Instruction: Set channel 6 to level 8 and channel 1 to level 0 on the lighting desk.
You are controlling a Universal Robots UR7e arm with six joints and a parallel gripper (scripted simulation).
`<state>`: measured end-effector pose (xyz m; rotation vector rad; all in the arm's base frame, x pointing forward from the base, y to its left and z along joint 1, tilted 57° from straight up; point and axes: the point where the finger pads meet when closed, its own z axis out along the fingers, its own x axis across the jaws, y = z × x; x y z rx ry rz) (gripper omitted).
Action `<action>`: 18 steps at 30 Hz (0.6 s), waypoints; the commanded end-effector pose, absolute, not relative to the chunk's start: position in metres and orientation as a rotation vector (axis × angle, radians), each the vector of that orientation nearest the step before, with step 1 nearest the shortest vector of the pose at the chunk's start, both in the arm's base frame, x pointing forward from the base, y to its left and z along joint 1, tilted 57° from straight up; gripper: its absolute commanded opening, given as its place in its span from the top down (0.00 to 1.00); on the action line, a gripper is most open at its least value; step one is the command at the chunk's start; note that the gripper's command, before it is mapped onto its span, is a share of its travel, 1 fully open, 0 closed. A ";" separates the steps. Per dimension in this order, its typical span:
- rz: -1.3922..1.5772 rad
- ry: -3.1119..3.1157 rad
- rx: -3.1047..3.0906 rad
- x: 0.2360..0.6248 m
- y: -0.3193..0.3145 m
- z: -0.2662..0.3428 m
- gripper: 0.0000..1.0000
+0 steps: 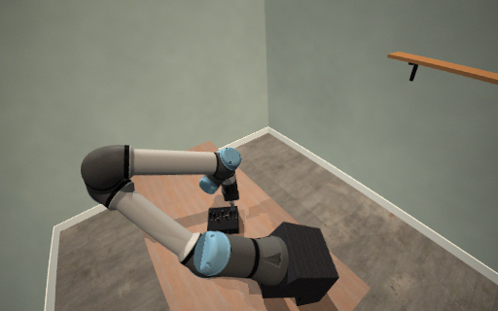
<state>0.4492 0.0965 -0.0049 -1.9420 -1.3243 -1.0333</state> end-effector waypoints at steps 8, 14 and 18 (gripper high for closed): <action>-1.067 -1.400 -1.909 0.450 0.096 -0.004 1.00; -1.110 -1.503 -1.859 0.450 0.097 -0.004 1.00; -1.149 -1.597 -1.810 0.450 0.097 -0.003 1.00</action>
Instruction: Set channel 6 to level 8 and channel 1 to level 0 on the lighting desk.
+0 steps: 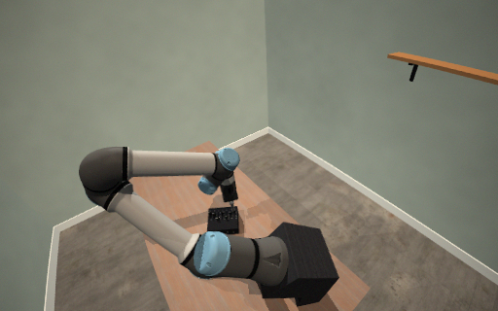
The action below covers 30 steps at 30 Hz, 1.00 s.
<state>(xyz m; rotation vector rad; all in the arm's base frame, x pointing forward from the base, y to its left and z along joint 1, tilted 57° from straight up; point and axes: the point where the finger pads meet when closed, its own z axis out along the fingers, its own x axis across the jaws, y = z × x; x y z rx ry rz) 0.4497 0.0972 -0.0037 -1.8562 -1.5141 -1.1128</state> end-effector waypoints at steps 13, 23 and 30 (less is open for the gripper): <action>-1.288 -1.954 -1.579 0.454 0.098 0.000 1.00; -1.401 -2.276 -1.301 0.459 0.099 0.004 1.00; -1.490 -2.569 -0.968 0.465 0.101 0.010 1.00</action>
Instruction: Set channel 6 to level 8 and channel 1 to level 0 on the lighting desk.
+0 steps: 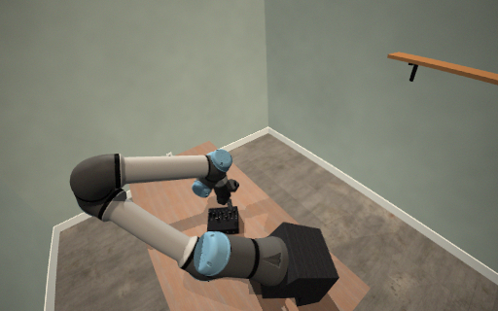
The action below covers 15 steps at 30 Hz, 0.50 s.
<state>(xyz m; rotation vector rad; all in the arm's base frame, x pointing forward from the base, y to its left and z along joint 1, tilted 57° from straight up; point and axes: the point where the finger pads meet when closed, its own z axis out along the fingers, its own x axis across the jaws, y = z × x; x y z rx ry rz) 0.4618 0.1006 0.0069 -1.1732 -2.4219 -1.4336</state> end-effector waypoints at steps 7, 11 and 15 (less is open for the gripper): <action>-1.539 -2.766 -0.680 0.471 0.103 0.016 1.00; -1.564 -2.907 -0.424 0.476 0.105 0.021 1.00; -1.577 -3.029 -0.148 0.481 0.108 0.027 1.00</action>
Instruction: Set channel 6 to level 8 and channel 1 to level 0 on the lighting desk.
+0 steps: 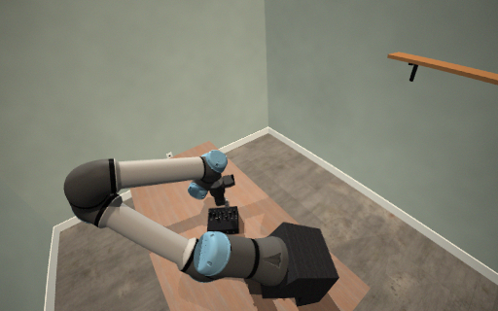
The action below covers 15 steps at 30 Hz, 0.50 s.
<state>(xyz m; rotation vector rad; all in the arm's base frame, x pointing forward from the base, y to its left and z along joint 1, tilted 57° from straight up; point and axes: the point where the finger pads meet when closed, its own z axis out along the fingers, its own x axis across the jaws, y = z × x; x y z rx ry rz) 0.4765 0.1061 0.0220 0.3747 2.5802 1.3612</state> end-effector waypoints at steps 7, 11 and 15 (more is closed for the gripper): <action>1.194 2.429 -0.272 0.489 0.114 0.039 1.00; 1.157 2.391 -0.374 0.491 0.116 0.043 1.00; 1.083 2.312 -0.559 0.494 0.120 0.050 1.00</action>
